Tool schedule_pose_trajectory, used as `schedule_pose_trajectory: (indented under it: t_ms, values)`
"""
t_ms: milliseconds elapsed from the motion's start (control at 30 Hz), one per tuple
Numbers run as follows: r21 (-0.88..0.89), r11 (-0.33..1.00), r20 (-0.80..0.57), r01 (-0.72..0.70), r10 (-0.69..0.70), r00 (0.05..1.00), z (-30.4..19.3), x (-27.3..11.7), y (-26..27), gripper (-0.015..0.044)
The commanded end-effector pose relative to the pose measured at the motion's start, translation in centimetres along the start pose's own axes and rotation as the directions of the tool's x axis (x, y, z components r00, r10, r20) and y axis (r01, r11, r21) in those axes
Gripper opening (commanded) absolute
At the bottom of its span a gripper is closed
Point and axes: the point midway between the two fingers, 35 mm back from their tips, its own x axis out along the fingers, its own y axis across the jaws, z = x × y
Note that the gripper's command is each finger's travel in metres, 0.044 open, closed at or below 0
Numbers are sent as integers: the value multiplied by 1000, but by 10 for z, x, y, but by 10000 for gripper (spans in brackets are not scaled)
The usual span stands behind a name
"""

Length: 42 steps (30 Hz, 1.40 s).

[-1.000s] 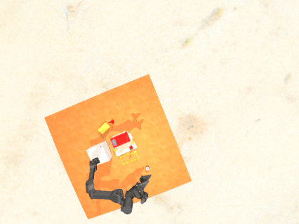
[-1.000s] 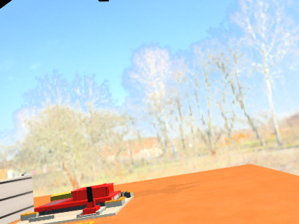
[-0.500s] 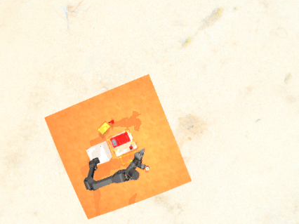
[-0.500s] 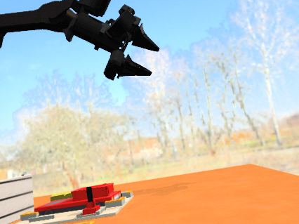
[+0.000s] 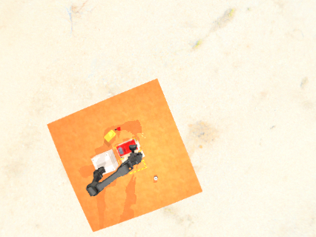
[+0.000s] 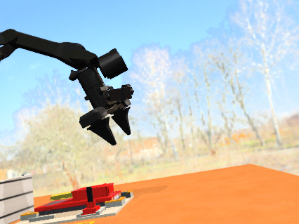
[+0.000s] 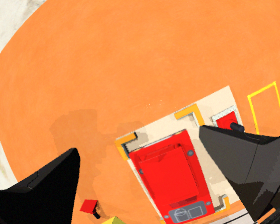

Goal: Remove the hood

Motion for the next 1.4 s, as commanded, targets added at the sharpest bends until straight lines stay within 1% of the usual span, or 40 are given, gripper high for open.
schedule_pose_trajectory:
  t_ms: [0,133,200,500,1367]
  values:
    - [-146,983,-123,113,-131,984,-48,17,-12,440]
    - [-314,931,-223,189,-265,938,-94,25,-21,440]
    - [-342,919,-236,198,-288,928,-102,26,-23,440]
    - [-342,919,-236,198,-288,928,-102,27,-23,440]
    - [-342,919,-236,197,-288,928,-107,46,-27,440]
